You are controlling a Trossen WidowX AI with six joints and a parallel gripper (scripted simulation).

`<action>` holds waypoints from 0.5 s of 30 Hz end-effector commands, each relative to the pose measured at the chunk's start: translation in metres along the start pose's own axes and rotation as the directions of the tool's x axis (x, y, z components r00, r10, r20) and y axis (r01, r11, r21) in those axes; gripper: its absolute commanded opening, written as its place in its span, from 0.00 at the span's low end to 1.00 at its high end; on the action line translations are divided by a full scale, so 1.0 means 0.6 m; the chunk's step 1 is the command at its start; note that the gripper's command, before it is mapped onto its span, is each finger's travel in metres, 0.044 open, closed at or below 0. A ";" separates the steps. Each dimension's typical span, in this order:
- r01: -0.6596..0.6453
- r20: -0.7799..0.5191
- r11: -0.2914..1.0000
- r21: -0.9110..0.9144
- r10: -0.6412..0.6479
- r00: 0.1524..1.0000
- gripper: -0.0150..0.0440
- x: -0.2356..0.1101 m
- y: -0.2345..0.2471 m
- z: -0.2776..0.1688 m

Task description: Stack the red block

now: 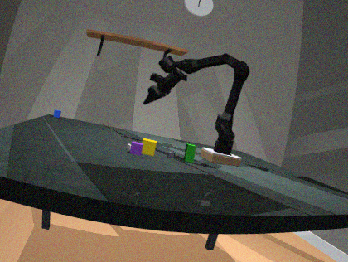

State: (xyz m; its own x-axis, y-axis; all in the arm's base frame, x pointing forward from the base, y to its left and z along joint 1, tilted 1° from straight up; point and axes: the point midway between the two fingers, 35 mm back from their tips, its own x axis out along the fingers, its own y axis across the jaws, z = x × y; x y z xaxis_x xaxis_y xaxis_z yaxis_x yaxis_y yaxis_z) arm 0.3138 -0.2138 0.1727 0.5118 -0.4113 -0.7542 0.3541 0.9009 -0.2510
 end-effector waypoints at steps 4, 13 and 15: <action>-0.181 -0.175 0.979 -0.097 0.162 0.971 1.00 0.012 0.125 -0.027; -0.373 -0.426 0.905 -0.206 0.260 0.866 1.00 -0.007 0.264 -0.087; -0.409 -0.482 0.884 -0.227 0.263 0.836 1.00 -0.016 0.290 -0.103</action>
State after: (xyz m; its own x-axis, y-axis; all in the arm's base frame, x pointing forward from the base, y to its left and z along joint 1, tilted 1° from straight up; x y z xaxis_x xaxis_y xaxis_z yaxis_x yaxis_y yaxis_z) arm 0.3283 -0.0720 0.1072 0.2296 -0.0798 -0.9700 -0.0109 0.9964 -0.0846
